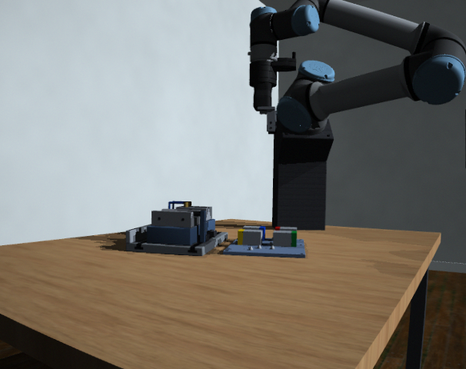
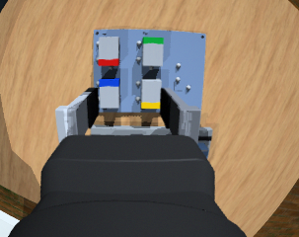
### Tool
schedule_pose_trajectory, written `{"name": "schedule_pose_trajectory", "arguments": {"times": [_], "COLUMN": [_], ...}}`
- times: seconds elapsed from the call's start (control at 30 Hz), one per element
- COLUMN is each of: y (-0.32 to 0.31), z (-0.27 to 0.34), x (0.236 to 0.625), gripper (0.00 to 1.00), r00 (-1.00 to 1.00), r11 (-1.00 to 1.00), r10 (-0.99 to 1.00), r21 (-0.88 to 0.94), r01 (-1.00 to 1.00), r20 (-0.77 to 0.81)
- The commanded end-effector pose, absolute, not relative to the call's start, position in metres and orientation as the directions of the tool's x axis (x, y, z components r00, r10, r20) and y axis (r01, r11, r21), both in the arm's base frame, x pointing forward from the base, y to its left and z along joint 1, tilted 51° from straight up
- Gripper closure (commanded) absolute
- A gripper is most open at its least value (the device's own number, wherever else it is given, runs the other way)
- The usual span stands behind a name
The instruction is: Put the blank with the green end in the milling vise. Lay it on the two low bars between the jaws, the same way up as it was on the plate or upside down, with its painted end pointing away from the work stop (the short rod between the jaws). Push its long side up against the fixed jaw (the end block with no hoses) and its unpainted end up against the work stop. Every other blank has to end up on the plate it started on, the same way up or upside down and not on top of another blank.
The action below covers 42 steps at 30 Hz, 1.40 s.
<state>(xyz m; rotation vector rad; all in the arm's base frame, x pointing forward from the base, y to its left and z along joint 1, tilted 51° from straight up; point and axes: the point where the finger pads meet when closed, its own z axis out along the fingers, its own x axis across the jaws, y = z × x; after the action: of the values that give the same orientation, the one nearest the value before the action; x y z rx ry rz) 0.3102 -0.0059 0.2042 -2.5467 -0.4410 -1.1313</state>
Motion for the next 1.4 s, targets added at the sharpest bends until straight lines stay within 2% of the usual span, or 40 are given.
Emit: {"name": "schedule_pose_trajectory", "arguments": {"times": [0.0, 0.17, 0.33, 0.73, 0.9, 1.37], "y": [-0.0061, -0.0061, -0.0070, -0.0070, -0.0066, -0.0066], "z": [0.2042, 0.2042, 0.2015, 0.2015, 0.2029, 0.2029], "x": [0.3103, 0.3103, 0.3129, 0.3129, 0.3116, 0.3116], "gripper": [0.00, 0.00, 0.00, 0.00, 0.00, 0.00], "r00": [0.639, 0.639, 0.531, 0.531, 0.639, 0.638], "r11": [-0.902, -0.902, -0.844, -0.844, -0.902, -0.901], "r10": [0.149, 0.149, 0.351, 0.351, 0.149, 0.150], "r21": [-0.162, -0.162, 0.015, 0.015, -0.162, -0.160], "r01": [0.401, 0.401, 0.536, 0.536, 0.401, 0.402], "r20": [0.755, 0.755, 0.772, 0.772, 0.755, 0.755]}}
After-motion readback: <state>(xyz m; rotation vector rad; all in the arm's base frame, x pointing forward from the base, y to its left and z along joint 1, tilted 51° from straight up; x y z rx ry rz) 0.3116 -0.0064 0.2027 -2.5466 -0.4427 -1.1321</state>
